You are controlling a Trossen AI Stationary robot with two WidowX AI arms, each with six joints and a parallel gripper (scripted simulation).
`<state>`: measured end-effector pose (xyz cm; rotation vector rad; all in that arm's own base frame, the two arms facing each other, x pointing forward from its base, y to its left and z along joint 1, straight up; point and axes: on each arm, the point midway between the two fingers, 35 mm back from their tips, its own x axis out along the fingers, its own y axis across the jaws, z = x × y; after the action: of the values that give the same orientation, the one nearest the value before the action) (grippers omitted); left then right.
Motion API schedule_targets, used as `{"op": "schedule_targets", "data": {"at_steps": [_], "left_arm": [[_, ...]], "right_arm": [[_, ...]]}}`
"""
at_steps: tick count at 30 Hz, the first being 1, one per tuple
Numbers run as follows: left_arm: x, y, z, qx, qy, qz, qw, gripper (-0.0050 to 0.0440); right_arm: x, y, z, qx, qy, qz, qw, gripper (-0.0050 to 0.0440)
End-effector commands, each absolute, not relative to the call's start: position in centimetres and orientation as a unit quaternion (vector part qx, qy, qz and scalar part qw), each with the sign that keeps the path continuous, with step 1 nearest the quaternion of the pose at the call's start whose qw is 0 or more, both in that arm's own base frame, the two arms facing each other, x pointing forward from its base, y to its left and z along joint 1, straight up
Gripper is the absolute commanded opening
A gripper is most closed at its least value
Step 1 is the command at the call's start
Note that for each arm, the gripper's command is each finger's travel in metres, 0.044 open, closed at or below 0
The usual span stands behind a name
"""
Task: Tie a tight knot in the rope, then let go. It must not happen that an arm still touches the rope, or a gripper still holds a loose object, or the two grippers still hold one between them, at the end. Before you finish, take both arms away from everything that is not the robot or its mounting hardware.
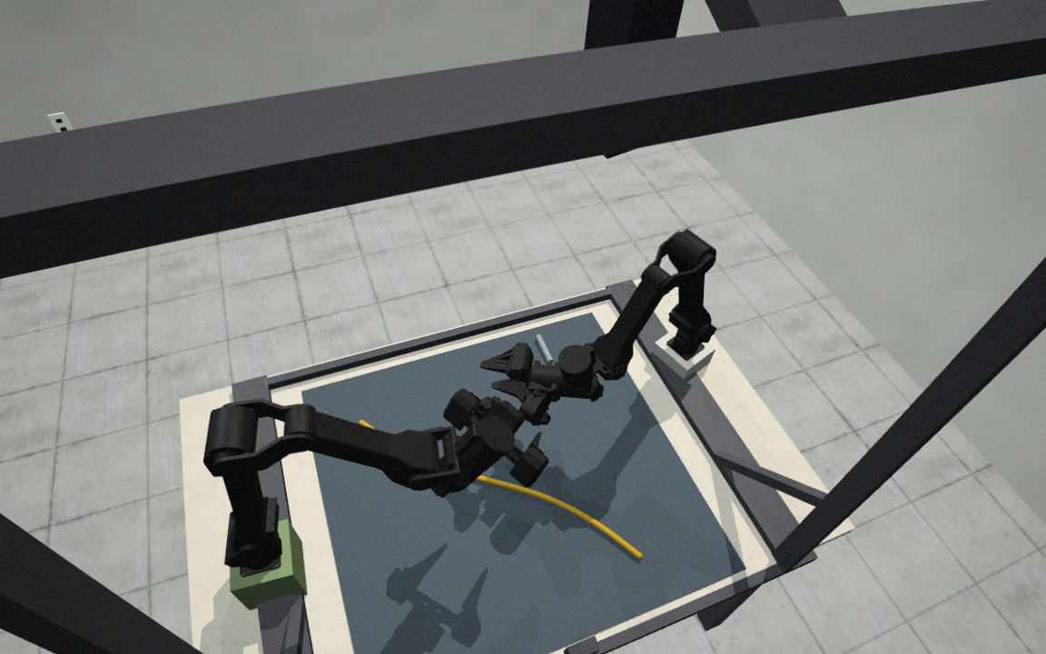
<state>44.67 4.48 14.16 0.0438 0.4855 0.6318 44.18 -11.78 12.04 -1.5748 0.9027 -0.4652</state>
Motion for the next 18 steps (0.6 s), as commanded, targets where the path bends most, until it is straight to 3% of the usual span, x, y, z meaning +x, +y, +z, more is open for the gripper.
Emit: {"op": "schedule_targets", "data": {"at_steps": [1, 17, 18], "left_arm": [[44.81, 4.47, 15.12, 0.016, 0.226, 0.308, 0.924, 0.0440], [44.81, 4.47, 15.12, 0.016, 0.226, 0.308, 0.924, 0.0440], [44.81, 4.47, 15.12, 0.016, 0.226, 0.308, 0.924, 0.0416]], "right_arm": [[44.32, -11.78, 12.95, -0.675, 0.381, -0.208, 0.597, 0.0440], [44.32, -11.78, 12.95, -0.675, 0.381, -0.208, 0.597, 0.0440], [44.32, -11.78, 12.95, -0.675, 0.381, -0.208, 0.597, 0.0416]]}}
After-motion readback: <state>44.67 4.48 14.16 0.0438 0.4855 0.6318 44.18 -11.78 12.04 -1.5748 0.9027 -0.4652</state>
